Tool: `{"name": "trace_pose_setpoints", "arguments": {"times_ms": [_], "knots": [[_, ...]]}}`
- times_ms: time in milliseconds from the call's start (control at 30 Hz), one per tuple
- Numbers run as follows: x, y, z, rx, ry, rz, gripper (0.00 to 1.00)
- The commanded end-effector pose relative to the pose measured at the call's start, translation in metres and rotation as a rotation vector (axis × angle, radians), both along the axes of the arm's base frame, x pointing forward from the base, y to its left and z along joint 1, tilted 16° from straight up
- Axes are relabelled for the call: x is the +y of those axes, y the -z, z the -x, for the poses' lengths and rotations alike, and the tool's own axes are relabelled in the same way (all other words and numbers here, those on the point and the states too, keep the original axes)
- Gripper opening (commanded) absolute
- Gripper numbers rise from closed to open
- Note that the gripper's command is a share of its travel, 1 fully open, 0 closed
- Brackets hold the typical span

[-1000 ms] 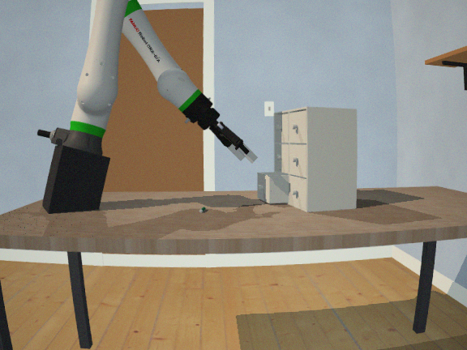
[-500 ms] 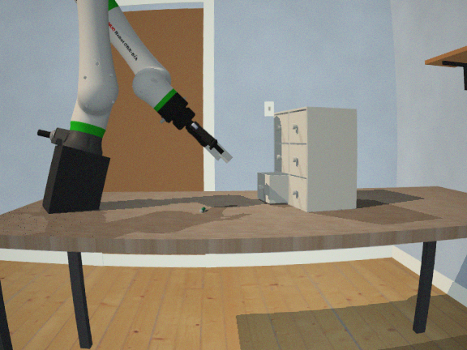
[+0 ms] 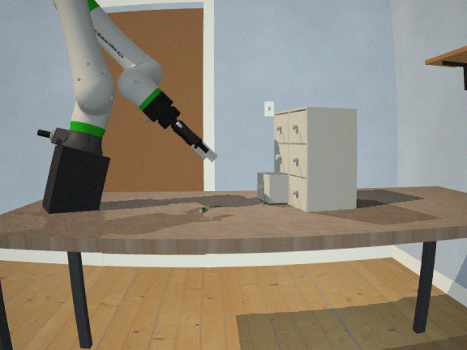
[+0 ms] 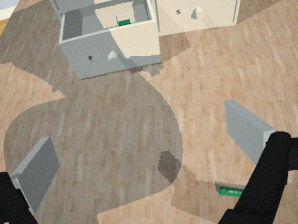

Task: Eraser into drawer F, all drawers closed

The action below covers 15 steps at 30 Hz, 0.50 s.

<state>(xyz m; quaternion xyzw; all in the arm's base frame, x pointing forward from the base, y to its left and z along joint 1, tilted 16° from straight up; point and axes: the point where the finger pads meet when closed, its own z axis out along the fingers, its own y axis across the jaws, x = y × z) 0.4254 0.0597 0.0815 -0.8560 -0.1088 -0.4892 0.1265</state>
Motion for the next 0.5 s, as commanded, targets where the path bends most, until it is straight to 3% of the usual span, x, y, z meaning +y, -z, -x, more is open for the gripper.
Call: {"name": "trace_pose_setpoints", "arguments": {"times_ms": [0, 467], "knots": [[-0.0022, 0.0002, 0.0068, 0.005, 0.016, 0.013, 1.0], [-0.0035, 0.0012, 0.0113, 0.005, 0.016, 0.012, 1.0]]}}
